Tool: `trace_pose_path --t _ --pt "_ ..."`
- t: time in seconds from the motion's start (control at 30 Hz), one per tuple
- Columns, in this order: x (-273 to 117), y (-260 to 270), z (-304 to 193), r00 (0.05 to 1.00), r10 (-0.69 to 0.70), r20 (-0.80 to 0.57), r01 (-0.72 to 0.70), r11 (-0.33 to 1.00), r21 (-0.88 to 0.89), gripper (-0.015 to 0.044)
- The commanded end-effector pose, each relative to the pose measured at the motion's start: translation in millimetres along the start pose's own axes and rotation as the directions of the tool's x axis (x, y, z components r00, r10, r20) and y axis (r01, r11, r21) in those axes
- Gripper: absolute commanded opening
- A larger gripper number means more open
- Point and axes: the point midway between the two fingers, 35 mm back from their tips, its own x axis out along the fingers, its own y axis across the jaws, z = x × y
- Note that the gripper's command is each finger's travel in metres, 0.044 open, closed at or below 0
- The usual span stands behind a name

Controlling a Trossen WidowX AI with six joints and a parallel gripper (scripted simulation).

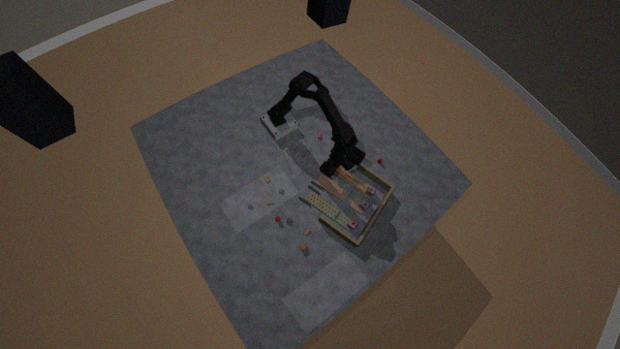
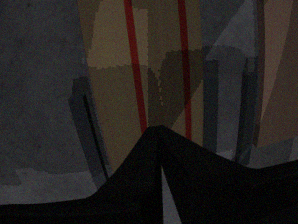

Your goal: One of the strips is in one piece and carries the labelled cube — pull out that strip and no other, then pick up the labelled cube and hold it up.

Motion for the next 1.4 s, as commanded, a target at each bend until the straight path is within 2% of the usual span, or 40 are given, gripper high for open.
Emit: trace_pose_path --t 0.0,1.37 --pt "3.0 0.4 -11.9 1.000 0.004 -0.016 -0.003 1.000 0.002 0.0000" --pt "4.8 0.1 -73.6 1.000 0.003 -0.022 -0.003 1.000 0.002 0.0000"
